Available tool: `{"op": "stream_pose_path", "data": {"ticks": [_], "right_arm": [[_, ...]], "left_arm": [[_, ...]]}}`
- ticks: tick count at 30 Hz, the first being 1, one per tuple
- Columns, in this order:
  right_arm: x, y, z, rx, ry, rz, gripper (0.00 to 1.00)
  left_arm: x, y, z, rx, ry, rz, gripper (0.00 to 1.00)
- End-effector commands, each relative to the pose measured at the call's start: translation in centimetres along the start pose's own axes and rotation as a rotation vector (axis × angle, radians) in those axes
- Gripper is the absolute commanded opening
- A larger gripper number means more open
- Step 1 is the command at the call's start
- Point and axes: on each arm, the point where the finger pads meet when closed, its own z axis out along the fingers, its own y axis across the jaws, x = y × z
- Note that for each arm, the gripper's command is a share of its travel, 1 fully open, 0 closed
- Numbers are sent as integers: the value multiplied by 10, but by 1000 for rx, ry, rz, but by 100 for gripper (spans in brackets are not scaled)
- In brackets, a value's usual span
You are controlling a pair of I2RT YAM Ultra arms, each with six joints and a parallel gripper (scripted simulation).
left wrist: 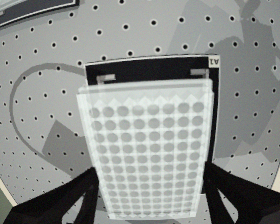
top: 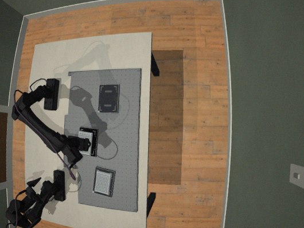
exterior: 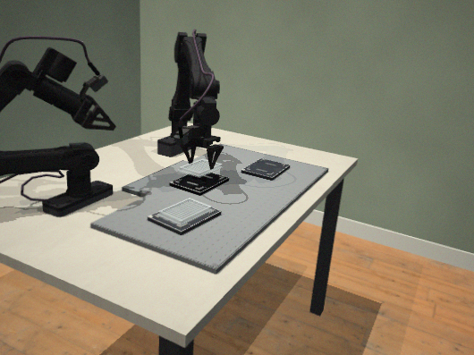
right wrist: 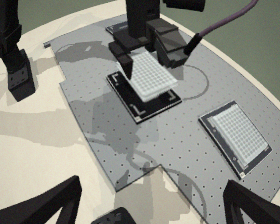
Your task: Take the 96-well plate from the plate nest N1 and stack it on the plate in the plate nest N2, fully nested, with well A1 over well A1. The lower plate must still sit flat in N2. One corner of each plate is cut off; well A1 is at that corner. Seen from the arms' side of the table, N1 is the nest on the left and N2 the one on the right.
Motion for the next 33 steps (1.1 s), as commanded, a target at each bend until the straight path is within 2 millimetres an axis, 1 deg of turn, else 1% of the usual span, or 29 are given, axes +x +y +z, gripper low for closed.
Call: {"op": "stream_pose_path", "data": {"ticks": [1,2,12,14,17,22,32,33], "right_arm": [[-2,0,-5,1,-19,0,100],[-2,0,-5,1,-19,0,100],[-2,0,-5,1,-19,0,100],[-2,0,-5,1,-19,0,100],[-2,0,-5,1,-19,0,100],[-2,0,-5,1,-19,0,100],[-2,0,-5,1,-19,0,100],[-2,0,-5,1,-19,0,100]], "left_arm": [[3,-3,14,20,18,-12,78],[6,-6,16,31,27,-12,78],[4,-3,14,24,21,-12,78],[3,-3,8,15,13,-3,78],[2,-2,8,8,8,-14,78],[2,-2,14,3,4,-18,78],[7,-3,43,17,21,-28,78],[7,-3,43,17,21,-28,78]]}}
